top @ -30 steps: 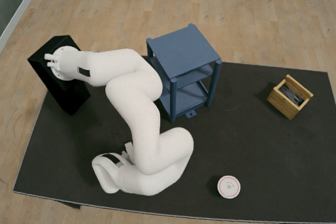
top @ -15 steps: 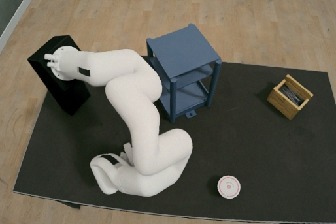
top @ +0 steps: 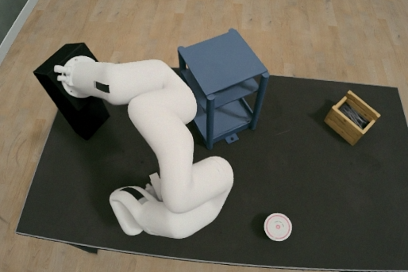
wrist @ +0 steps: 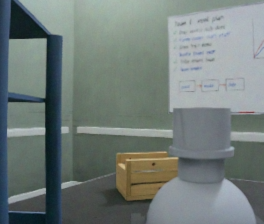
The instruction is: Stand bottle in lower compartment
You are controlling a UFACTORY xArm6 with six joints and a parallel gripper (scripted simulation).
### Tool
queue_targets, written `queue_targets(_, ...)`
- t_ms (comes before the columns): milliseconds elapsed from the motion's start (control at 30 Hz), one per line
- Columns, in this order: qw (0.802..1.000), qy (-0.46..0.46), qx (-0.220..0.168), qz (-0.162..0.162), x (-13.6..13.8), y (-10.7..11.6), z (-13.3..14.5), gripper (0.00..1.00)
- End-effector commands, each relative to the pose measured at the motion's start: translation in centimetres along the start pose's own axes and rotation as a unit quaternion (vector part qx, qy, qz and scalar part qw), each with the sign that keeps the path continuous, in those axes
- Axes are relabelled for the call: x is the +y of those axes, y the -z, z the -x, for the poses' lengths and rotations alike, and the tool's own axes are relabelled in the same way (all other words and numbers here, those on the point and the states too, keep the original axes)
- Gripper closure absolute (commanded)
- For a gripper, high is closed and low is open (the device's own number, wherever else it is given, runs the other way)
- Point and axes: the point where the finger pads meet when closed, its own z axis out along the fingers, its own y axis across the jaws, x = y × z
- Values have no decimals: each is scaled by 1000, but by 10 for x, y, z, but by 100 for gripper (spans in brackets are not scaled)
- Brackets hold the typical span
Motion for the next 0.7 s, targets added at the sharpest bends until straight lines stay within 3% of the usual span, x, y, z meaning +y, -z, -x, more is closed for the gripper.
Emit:
queue_targets(0, 1000, 0, 0, 0, -2, 0, 0, 100)
queue_targets(667, 1000, 0, 0, 0, -21, 0, 0, 100)
